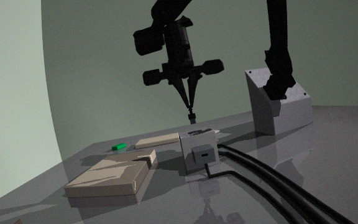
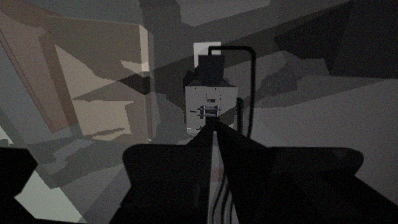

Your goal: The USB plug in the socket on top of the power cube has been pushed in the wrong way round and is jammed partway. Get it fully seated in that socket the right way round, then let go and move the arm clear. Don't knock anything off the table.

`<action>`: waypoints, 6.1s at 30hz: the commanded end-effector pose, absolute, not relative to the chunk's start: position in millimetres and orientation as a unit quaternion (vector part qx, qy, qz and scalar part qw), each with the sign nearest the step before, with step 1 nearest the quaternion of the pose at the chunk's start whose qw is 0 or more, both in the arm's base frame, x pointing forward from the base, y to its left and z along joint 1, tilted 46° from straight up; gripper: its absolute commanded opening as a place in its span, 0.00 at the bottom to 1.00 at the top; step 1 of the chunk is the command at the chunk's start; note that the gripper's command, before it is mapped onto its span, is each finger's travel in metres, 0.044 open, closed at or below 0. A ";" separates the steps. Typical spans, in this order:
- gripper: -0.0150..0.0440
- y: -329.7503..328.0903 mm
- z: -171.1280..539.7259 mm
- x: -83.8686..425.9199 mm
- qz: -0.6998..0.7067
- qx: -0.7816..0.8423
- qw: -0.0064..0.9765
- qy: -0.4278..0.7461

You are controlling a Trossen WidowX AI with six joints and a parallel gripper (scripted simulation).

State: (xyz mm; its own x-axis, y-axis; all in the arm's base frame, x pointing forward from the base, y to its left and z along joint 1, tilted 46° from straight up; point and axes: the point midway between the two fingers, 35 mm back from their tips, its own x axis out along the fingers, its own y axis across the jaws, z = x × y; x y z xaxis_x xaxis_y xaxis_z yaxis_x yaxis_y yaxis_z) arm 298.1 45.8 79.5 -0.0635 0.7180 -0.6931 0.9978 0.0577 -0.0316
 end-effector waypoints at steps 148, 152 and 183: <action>0.25 45.9 80.5 298.2 0.679 -0.258 0.634 0.266; 0.25 46.4 80.4 298.1 0.679 -0.257 0.634 0.265; 0.25 50.4 79.4 297.7 0.683 -0.249 0.637 0.256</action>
